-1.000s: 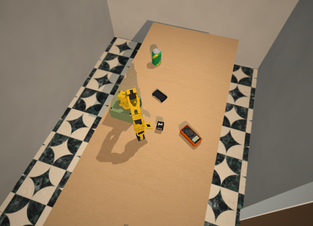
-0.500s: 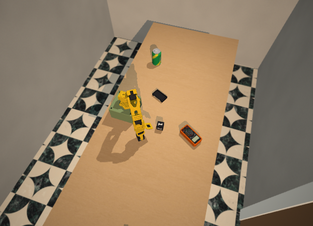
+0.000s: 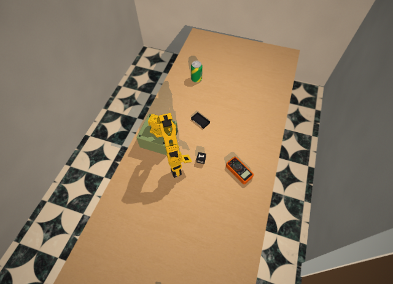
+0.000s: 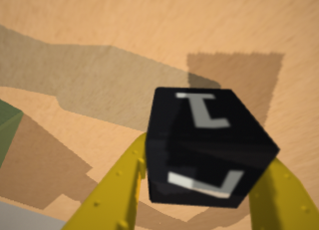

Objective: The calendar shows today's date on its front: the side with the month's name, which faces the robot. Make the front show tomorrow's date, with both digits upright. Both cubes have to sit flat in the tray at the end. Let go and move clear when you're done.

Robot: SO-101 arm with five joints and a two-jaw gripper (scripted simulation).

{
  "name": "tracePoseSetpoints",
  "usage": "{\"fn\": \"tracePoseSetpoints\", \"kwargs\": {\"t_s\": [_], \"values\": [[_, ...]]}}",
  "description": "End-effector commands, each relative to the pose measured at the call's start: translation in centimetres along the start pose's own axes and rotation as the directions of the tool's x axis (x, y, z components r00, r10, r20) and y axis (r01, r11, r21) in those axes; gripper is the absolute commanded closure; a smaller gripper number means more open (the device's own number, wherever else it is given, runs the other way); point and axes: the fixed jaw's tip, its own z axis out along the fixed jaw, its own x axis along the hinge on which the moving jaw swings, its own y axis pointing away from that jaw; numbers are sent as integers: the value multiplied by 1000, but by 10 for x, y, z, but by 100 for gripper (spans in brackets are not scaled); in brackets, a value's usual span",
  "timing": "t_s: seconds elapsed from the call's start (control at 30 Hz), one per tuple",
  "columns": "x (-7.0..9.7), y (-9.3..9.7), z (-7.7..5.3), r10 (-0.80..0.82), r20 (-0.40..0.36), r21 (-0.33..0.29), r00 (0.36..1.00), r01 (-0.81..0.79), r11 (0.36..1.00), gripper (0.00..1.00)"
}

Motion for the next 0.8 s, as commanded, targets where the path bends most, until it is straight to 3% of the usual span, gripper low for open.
{"fn": "tracePoseSetpoints", "kwargs": {"t_s": [0.0, 0.1, 0.37, 0.77], "values": [[1, 0, 2, 1, 1, 1, 1000, -1, 1000, 100], [1, 0, 2, 1, 1, 1, 1000, -1, 1000, 97], [1, 0, 2, 1, 1, 1, 1000, -1, 1000, 77], [1, 0, 2, 1, 1, 1, 1000, -1, 1000, 75]]}}
